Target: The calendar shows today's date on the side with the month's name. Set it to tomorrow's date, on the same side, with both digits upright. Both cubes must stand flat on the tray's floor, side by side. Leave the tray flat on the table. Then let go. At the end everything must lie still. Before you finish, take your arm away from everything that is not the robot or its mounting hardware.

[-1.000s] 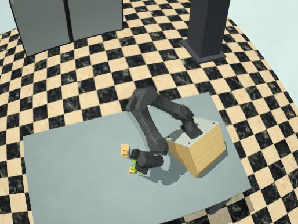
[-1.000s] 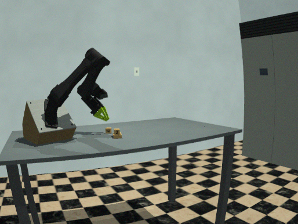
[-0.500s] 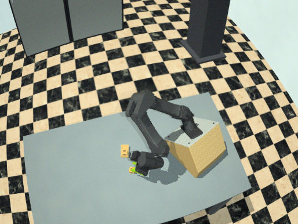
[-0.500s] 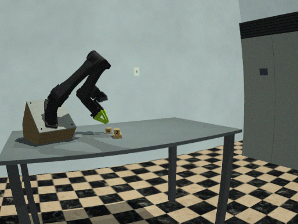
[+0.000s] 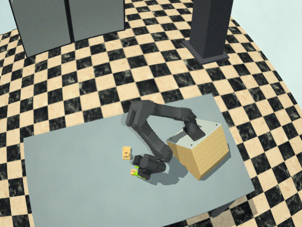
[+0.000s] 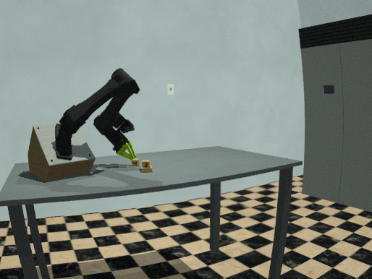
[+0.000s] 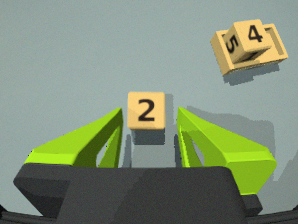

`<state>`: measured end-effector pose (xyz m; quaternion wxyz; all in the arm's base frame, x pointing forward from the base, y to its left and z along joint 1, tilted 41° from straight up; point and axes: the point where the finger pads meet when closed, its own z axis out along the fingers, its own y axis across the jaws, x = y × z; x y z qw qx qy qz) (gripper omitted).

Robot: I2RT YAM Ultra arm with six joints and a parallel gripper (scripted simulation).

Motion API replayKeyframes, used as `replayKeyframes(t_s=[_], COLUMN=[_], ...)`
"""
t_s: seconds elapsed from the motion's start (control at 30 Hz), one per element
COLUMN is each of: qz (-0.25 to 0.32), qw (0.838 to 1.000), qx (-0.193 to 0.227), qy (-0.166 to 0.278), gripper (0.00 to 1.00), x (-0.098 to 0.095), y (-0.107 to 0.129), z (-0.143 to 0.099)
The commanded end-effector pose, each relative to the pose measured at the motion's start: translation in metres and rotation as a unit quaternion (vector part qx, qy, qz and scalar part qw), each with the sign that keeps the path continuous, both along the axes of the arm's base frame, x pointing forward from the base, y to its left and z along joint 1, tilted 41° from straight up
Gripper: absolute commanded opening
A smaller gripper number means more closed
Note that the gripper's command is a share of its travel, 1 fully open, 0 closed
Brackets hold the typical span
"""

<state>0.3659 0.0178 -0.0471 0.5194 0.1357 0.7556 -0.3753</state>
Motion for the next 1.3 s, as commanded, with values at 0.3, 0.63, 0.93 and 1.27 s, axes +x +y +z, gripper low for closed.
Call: replayKeyframes(t_s=[0.3,0.63,0.93,1.27], qz=[0.011,0.011,0.015,0.015], qw=[1.000,0.999,1.000,1.000], qx=[0.011,0.015,0.009,0.009], qy=[-0.022,-0.031,-0.021,-0.021], gripper=[0.45,0.45,0.45,0.45], x=[0.013,0.019,0.011,0.011], y=[-0.002,-0.005,-0.006,-0.006], z=[-0.007,-0.009,-0.010,-0.010])
